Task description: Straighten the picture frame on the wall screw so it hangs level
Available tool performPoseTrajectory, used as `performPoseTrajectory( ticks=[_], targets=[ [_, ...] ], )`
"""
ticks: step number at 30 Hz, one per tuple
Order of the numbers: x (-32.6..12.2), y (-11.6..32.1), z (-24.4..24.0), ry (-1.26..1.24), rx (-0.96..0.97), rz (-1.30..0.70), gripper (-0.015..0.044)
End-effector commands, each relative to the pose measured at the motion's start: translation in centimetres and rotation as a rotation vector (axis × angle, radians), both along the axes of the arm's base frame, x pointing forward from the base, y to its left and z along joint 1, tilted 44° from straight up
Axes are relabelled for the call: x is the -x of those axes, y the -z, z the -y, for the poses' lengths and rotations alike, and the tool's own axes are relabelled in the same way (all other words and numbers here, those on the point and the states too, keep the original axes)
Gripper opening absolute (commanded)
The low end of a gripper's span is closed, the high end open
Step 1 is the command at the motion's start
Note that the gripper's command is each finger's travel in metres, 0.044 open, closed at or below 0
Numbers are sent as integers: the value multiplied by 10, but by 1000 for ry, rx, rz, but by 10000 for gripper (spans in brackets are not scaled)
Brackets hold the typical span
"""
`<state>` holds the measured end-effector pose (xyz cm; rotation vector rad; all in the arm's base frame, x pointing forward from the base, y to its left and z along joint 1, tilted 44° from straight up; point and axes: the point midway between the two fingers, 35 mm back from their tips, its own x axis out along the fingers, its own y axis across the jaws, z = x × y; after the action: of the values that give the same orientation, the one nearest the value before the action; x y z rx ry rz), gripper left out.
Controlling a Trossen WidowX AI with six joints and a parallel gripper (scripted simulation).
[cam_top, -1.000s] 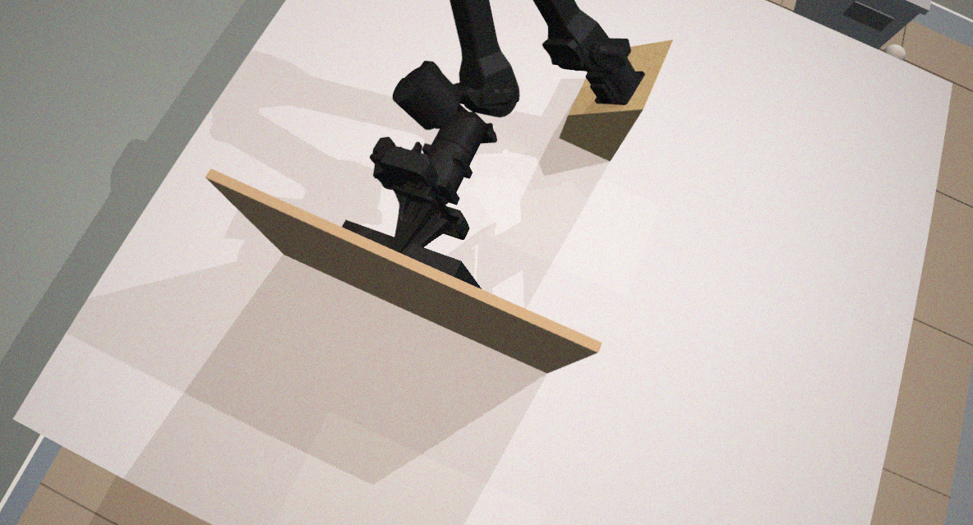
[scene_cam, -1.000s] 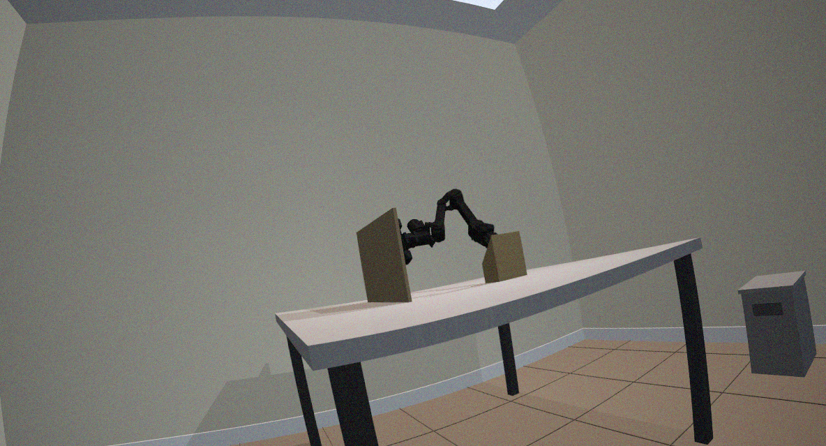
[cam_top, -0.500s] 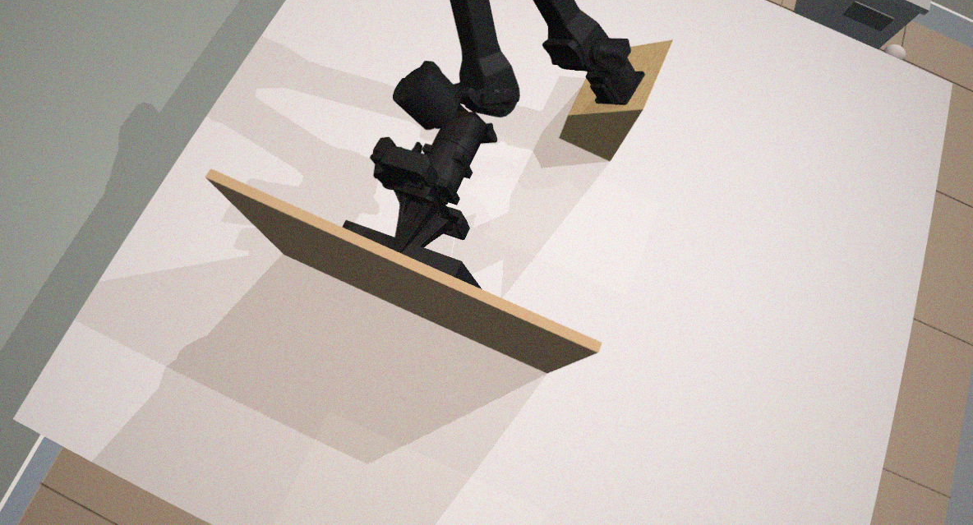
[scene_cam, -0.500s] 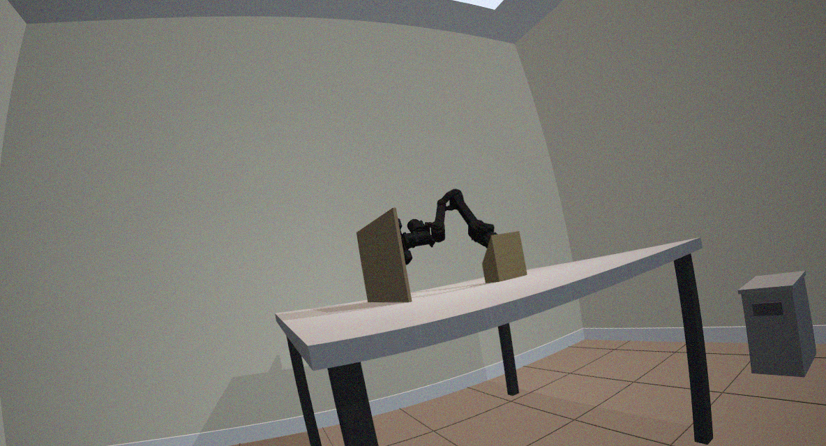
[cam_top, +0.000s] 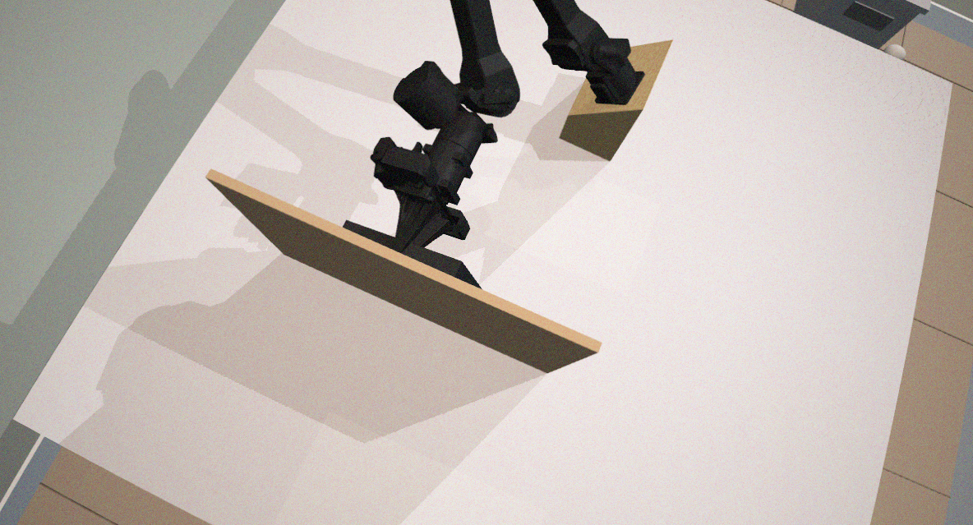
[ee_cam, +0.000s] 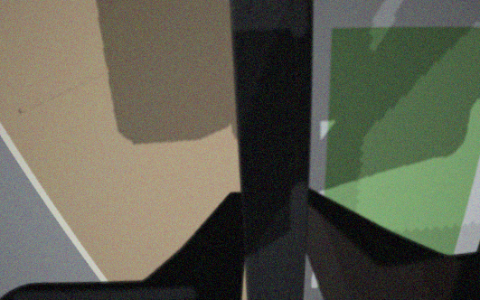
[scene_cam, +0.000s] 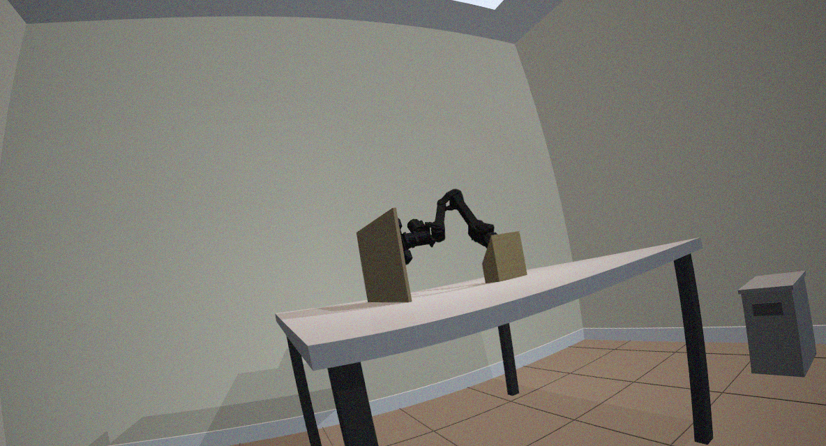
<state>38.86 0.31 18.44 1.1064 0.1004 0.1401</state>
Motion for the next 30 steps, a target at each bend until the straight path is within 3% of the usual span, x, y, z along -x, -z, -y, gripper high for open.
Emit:
performPoseTrajectory(
  ticks=[1,30],
  targets=[
    [0,-1,-3,-9,-4,4,0],
    [0,1,-2,-9,-4,4,0]
  ],
)
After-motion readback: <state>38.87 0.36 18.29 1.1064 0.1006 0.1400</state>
